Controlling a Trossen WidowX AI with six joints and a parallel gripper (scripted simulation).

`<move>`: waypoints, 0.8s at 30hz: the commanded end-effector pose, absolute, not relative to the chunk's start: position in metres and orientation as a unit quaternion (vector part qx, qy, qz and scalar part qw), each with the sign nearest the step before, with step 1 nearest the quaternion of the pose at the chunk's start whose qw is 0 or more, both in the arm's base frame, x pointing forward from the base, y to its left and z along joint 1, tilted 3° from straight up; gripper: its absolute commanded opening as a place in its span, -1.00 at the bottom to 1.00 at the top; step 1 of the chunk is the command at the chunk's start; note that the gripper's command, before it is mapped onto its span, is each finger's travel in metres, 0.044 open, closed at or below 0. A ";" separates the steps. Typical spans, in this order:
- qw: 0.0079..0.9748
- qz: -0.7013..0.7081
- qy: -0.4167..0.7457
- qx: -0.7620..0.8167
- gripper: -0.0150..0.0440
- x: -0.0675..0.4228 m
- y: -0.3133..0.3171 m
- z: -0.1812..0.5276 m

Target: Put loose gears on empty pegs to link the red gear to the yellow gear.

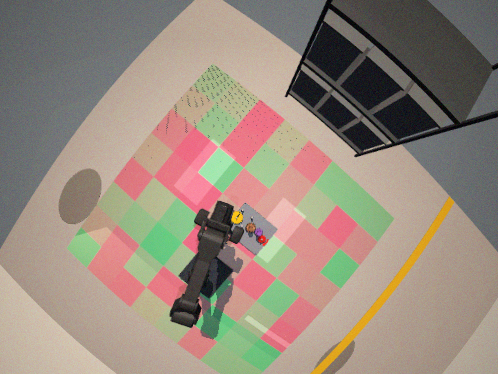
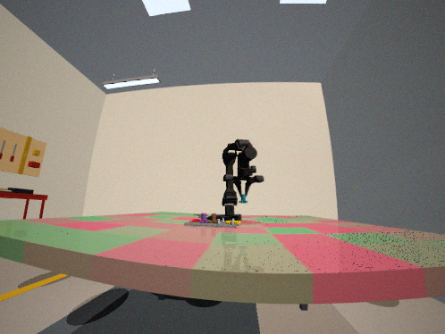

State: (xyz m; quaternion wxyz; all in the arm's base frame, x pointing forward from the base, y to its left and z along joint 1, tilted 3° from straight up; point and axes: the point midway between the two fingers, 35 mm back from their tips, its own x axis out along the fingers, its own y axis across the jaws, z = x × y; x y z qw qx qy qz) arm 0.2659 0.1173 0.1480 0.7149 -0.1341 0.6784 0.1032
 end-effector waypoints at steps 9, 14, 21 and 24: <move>0.715 0.101 0.678 -0.136 -0.49 0.279 0.094 0.138; 0.715 0.100 0.679 -0.136 -0.49 0.283 0.084 0.134; 0.715 0.098 0.679 -0.136 -0.49 0.289 0.070 0.129; 0.714 0.098 0.679 -0.136 -0.49 0.291 0.064 0.126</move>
